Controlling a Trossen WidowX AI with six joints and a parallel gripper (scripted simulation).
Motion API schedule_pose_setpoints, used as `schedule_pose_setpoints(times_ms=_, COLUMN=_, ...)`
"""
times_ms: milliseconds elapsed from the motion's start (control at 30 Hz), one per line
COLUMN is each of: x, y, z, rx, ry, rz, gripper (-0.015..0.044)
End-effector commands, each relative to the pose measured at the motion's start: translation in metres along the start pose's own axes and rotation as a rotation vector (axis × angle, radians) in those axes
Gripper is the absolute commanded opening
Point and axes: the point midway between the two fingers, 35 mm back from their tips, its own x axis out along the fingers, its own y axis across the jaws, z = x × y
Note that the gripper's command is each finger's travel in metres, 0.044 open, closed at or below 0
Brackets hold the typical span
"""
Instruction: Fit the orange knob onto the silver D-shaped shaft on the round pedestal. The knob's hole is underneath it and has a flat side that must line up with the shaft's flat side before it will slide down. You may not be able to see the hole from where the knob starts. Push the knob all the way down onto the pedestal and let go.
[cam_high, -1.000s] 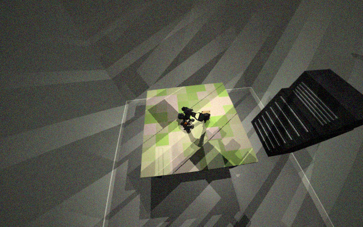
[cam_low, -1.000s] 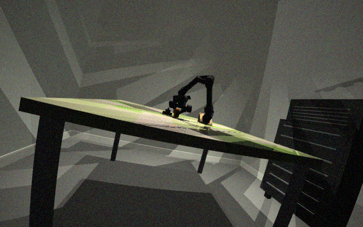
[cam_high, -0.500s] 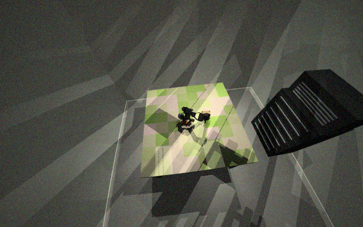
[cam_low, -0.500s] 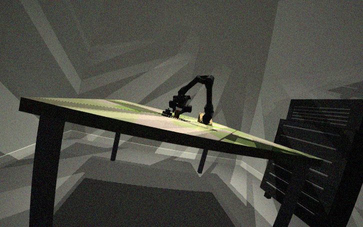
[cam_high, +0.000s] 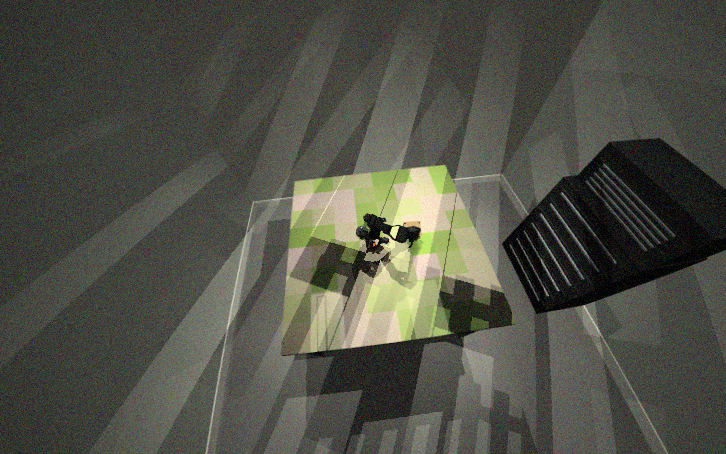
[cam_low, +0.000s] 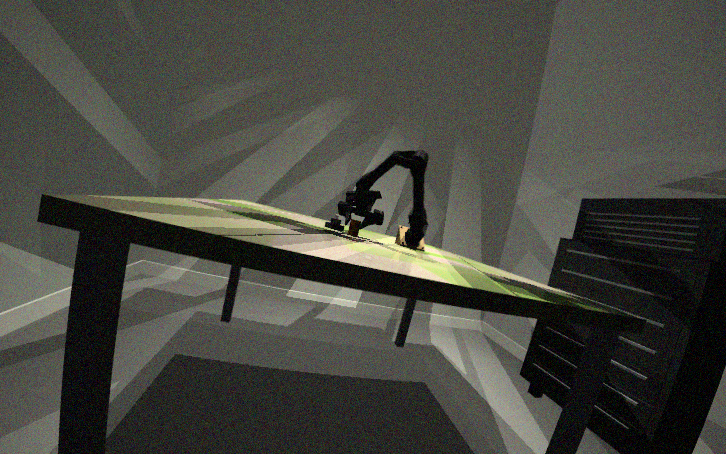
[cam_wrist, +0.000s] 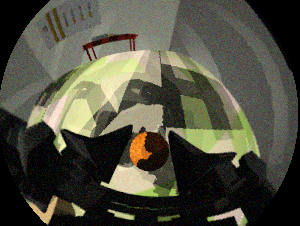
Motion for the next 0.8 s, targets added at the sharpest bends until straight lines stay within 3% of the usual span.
schedule_pose_setpoints(times_ms=0, x=0.000, y=0.000, z=0.000, rx=0.001, ry=-0.001, rz=-0.001, gripper=0.0339)
schedule_pose_setpoints(times_ms=133, x=0.000, y=0.000, z=0.000, rx=0.001, ry=-0.001, rz=-0.001, gripper=0.0440)
schedule_pose_setpoints(times_ms=433, x=-0.001, y=0.000, z=0.002, rx=0.000, ry=0.001, rz=-0.004, gripper=0.0440)
schedule_pose_setpoints(times_ms=633, x=-0.049, y=0.000, z=0.052, rx=-0.033, ry=0.052, rz=-0.079, gripper=0.0440)
schedule_pose_setpoints(times_ms=767, x=-0.055, y=0.002, z=0.059, rx=-0.037, ry=0.056, rz=-0.085, gripper=0.0440)
